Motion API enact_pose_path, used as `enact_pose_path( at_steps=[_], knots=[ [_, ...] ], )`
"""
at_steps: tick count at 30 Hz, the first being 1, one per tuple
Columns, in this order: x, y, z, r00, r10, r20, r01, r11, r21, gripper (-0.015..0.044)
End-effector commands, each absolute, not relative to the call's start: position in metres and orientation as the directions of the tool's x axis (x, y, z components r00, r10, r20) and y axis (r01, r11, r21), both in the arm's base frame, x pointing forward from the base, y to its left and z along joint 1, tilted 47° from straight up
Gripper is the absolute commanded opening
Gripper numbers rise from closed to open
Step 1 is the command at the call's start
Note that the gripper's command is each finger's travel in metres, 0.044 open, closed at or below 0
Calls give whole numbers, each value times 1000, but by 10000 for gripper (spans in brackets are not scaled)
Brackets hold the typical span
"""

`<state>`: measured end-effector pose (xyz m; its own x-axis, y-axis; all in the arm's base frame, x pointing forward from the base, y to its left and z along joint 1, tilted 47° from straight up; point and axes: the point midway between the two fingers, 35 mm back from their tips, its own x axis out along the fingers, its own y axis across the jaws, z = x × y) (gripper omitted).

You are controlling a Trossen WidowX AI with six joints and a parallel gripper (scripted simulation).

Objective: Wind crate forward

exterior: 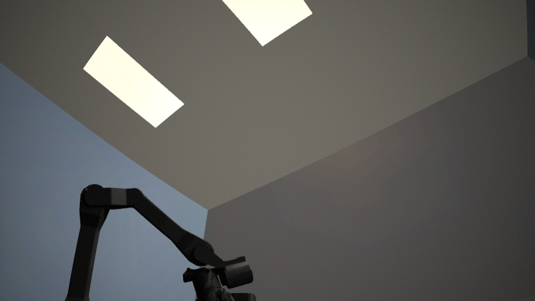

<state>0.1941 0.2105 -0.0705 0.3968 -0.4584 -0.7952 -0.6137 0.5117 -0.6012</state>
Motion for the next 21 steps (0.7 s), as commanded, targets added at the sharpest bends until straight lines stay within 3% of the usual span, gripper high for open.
enact_pose_path(
  at_steps=[1,21],
  knots=[
    [206,215,-77,406,-453,-794,-598,525,-605,0],
    [221,229,-89,407,-452,-794,-597,526,-605,0]
  ],
)
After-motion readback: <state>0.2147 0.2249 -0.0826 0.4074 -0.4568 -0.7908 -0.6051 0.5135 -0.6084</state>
